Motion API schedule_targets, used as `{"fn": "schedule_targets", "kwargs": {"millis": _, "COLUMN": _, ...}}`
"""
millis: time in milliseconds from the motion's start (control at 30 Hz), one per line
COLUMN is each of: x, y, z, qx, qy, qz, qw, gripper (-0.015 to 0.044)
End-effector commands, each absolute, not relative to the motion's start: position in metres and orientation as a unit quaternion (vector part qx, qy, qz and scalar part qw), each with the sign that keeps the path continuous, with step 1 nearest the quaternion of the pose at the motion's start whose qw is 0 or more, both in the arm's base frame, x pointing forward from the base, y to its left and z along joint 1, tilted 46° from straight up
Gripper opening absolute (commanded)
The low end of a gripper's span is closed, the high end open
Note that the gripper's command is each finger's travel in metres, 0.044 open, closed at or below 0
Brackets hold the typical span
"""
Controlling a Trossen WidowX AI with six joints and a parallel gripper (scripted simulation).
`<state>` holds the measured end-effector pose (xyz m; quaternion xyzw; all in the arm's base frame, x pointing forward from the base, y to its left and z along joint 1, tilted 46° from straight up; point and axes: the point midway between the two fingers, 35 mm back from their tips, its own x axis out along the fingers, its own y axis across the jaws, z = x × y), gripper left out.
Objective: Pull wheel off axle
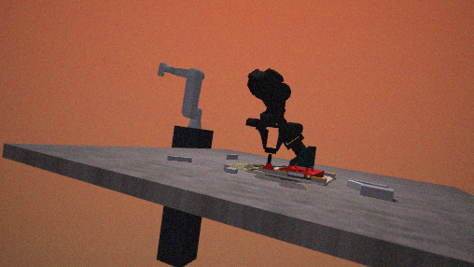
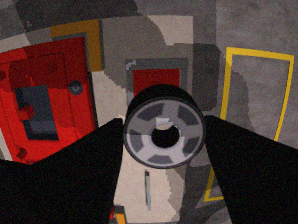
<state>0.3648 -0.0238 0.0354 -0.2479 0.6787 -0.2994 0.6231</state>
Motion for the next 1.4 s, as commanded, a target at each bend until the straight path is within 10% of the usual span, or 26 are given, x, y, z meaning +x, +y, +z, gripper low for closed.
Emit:
{"fn": "schedule_targets", "kwargs": {"millis": 0, "x": 0.366, "y": -0.019, "z": 0.039, "qx": -0.244, "qy": 0.679, "qz": -0.3, "qw": 0.624, "gripper": 0.0}}
{"fn": "schedule_targets", "kwargs": {"millis": 1367, "x": 0.326, "y": -0.049, "z": 0.116, "qx": -0.246, "qy": 0.679, "qz": -0.299, "qw": 0.623, "gripper": 0.0}}
